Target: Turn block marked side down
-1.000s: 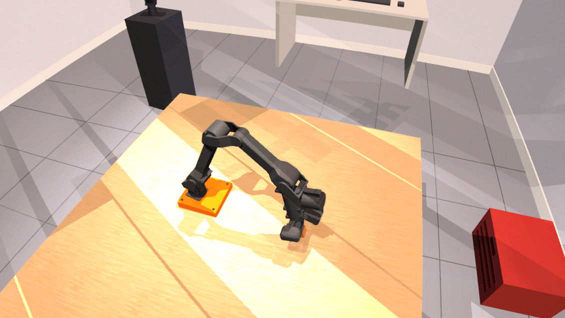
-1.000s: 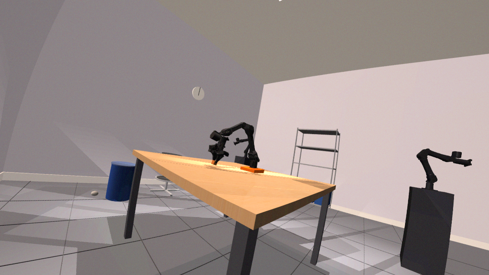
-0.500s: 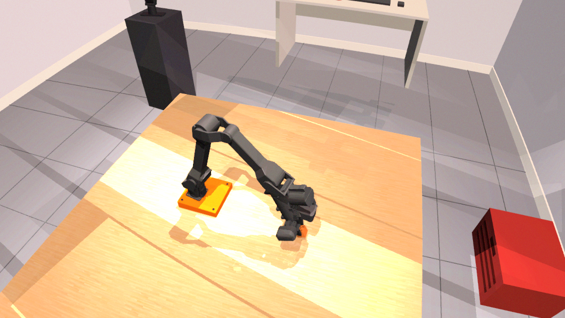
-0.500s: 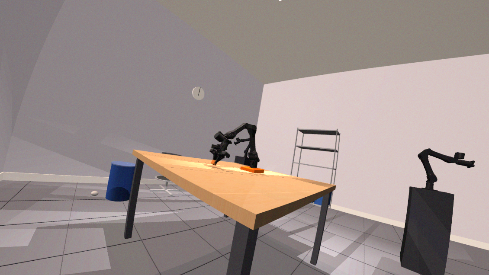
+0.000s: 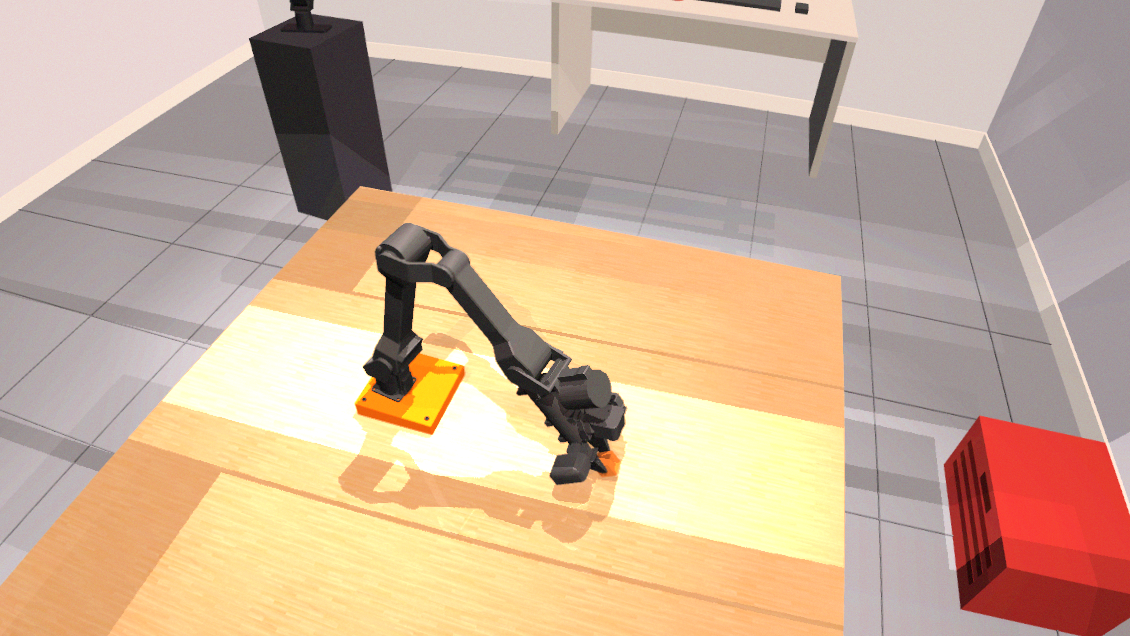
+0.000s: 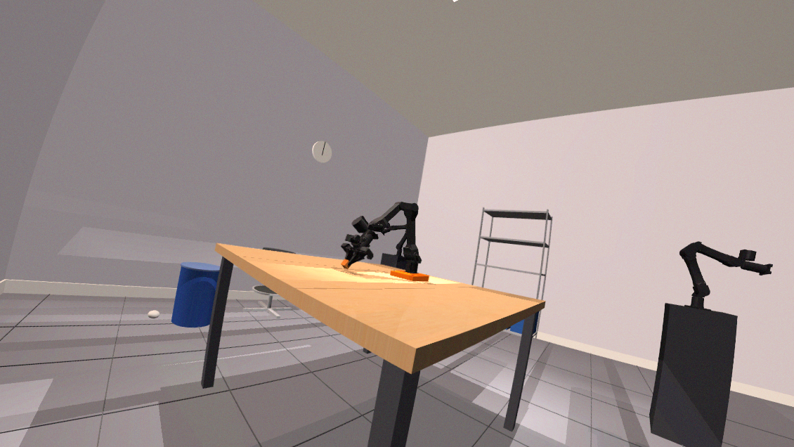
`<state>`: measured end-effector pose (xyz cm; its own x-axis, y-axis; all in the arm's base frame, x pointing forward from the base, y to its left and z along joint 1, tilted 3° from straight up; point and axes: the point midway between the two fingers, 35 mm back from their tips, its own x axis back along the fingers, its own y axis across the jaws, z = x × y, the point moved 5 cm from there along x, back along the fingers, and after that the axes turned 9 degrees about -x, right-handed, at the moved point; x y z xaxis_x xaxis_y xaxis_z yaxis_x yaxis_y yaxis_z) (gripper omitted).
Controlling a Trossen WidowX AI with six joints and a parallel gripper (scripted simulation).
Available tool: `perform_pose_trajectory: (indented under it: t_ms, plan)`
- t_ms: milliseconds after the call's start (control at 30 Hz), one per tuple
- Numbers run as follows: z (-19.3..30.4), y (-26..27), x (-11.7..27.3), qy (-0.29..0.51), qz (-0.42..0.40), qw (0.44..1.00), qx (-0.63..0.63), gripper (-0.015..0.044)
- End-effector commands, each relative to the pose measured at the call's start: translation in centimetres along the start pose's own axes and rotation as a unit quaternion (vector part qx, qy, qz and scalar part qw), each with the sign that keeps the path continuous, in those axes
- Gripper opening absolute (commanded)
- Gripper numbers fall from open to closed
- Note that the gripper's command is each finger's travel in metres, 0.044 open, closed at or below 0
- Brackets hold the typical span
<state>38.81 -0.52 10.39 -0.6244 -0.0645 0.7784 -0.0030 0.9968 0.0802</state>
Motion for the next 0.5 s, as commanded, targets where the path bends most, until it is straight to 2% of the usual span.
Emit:
perform_pose_trajectory:
  t_ms: [0, 467]
  plan:
    - [0.8, -0.1, -0.9, -0.023, -0.006, 1.000, -0.003, 0.0000]
    - [2.7, -0.5, -2.4, -0.134, -0.024, 0.991, -0.004, 0.0000]
